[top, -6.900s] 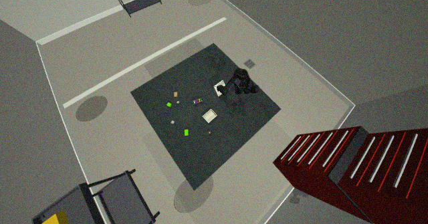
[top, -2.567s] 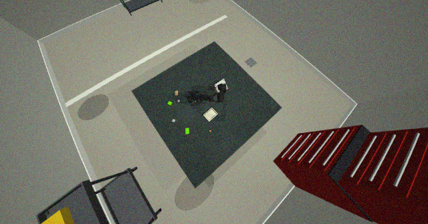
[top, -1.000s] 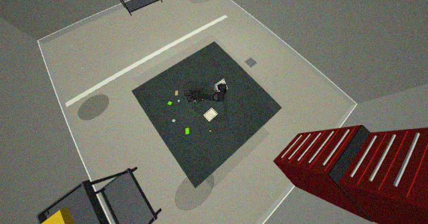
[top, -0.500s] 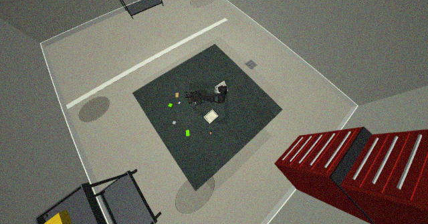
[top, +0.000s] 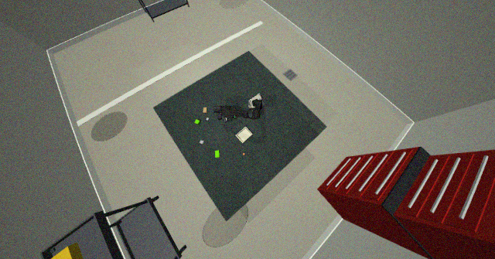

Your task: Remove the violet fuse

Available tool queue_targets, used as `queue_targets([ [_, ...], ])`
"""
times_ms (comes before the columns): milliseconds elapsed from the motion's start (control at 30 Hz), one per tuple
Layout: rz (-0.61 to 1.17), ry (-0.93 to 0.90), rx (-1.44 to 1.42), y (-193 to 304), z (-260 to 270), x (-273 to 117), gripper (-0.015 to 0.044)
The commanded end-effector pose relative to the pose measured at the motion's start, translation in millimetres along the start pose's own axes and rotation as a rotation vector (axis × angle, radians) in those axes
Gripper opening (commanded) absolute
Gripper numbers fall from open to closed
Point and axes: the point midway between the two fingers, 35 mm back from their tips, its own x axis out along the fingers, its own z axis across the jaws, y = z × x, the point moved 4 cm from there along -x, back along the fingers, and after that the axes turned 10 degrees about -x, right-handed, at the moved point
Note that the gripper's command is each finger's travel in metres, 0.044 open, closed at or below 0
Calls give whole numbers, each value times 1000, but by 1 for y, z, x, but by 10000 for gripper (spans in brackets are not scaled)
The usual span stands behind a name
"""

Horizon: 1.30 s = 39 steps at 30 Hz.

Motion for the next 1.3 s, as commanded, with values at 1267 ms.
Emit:
queue_targets([
  [1267,25,4,1,-120,7,-29,0],
])
